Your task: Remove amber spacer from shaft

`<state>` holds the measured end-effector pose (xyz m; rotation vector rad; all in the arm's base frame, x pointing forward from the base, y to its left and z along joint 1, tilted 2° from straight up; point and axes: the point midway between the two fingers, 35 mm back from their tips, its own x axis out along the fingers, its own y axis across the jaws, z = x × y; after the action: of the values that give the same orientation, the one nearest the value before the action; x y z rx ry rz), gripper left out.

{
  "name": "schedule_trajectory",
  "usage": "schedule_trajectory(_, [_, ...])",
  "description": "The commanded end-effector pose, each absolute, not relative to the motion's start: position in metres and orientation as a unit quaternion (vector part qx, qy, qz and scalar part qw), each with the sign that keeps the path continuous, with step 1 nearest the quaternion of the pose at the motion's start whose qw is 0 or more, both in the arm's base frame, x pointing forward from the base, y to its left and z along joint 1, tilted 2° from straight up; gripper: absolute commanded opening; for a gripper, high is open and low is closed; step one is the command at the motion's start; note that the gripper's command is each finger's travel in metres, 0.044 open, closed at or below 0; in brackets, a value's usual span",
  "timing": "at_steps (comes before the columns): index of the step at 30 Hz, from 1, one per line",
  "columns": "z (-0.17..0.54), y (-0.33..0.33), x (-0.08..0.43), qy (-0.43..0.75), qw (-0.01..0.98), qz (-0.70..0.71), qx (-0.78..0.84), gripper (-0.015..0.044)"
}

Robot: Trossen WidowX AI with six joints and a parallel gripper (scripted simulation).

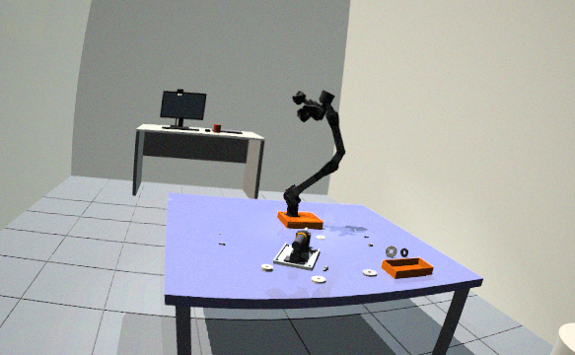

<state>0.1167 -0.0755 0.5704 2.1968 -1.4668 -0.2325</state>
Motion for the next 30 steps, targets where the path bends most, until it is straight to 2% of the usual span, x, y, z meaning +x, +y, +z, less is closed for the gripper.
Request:
schedule_trajectory(1, [0.570,-0.076,0.115,-0.535,0.248,-0.088,0.802,0.0426])
schedule_trajectory(2, [0.571,-0.080,0.111,-0.532,0.265,-0.098,0.798,0.0440])
schedule_trajectory(11, [0.551,-0.155,0.064,-0.431,0.536,-0.266,0.675,0.0440])
schedule_trajectory(30, [0.501,-0.234,0.079,-0.266,0.745,-0.388,0.473,0.0440])
